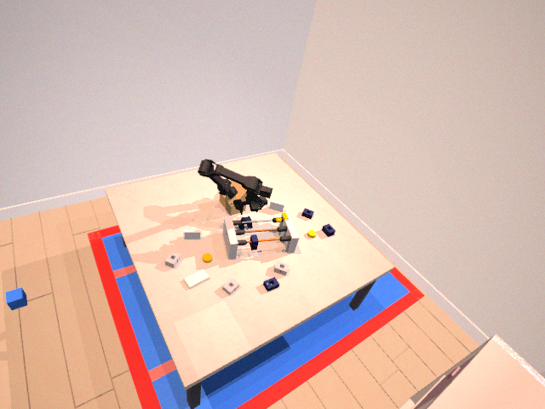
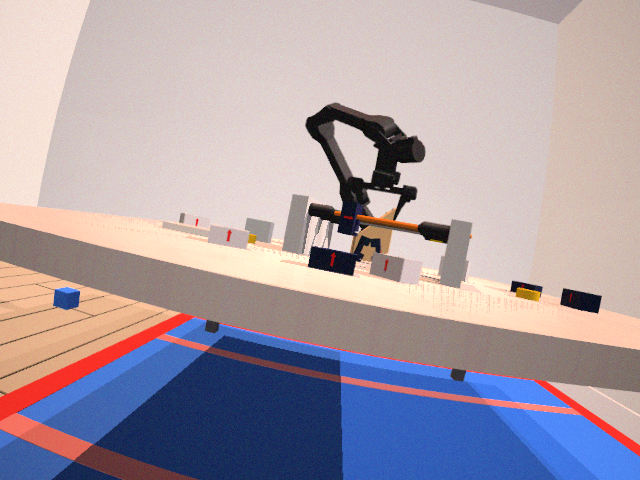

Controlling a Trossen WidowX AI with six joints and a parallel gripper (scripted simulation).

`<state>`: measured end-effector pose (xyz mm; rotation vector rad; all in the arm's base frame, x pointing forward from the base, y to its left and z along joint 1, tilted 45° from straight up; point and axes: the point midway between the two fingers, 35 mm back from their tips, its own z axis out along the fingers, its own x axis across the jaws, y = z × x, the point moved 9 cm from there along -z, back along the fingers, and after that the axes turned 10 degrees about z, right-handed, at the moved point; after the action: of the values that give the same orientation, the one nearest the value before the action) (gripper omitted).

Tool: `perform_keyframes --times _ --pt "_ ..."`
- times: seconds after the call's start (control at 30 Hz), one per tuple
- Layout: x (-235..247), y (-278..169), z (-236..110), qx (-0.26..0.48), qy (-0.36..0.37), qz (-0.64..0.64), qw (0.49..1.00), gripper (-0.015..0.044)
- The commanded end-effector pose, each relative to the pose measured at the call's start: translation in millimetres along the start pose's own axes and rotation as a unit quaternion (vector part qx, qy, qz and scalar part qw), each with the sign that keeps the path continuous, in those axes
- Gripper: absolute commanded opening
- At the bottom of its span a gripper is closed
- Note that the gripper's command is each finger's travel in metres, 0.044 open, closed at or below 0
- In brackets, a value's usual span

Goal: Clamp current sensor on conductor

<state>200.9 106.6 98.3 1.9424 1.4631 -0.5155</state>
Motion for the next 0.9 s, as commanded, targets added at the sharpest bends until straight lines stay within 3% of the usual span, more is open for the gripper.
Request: perform_keyframes --times 0.0,0.87 --pt "-4.0 -0.6 2.8 0.001 -0.002 0.009 1.0 0.044" --pt "-3.6 0.3 45.3 0.0 -0.002 0.009 1.0 0.044"
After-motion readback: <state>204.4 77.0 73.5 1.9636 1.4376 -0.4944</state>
